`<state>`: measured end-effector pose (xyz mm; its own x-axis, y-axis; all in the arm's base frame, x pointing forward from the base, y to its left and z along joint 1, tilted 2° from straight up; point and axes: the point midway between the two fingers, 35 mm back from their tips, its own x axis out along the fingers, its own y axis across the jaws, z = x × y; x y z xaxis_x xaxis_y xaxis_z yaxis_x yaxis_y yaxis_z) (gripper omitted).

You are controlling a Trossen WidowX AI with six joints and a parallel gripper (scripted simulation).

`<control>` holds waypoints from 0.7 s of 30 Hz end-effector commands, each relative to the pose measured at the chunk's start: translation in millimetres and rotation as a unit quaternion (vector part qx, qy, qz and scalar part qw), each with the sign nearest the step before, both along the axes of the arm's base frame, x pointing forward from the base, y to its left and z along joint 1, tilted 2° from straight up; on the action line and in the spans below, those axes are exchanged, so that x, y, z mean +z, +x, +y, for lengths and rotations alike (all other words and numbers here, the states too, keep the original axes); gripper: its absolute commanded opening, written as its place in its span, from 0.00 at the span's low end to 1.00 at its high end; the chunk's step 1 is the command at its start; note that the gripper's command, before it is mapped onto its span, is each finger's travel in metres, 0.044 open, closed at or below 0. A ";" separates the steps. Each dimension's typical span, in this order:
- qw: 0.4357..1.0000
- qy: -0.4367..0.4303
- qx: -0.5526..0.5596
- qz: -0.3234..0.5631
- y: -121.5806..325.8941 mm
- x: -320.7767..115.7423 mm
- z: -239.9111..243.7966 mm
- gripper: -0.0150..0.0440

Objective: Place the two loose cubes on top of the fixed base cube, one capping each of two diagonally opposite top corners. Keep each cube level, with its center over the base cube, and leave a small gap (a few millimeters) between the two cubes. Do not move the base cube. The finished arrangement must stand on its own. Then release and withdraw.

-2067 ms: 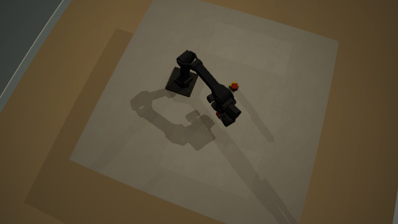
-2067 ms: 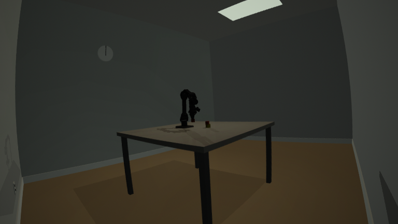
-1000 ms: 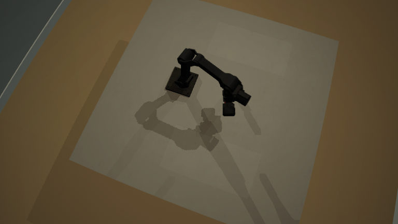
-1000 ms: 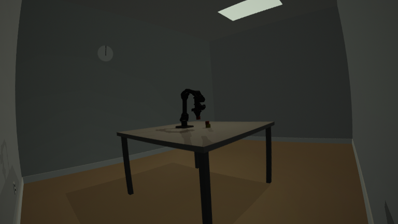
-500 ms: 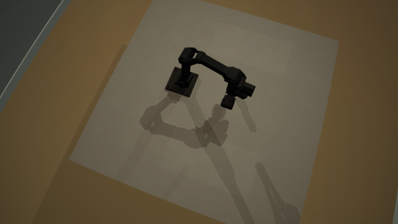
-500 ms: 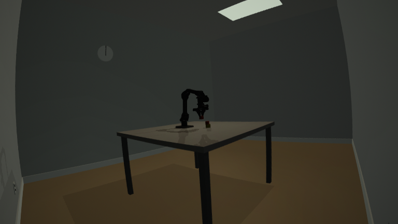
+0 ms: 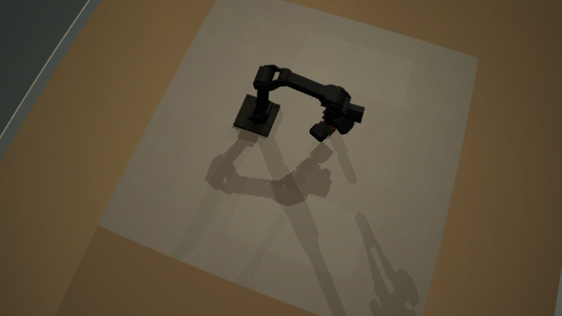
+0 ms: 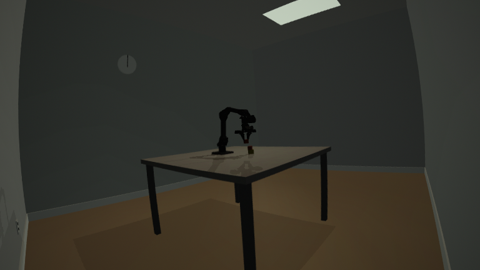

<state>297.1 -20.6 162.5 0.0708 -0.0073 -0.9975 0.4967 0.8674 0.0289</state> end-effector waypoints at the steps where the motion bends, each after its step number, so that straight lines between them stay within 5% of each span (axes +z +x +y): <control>1: 0.999 0.002 -0.049 0.000 0.3 -1.1 10.9 0.43; 21: 0.955 0.022 -0.295 -0.002 -3.2 -2.5 66.9 0.43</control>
<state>295.3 38.4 161.1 0.0713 -0.0012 -0.9975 0.8643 0.4993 0.0612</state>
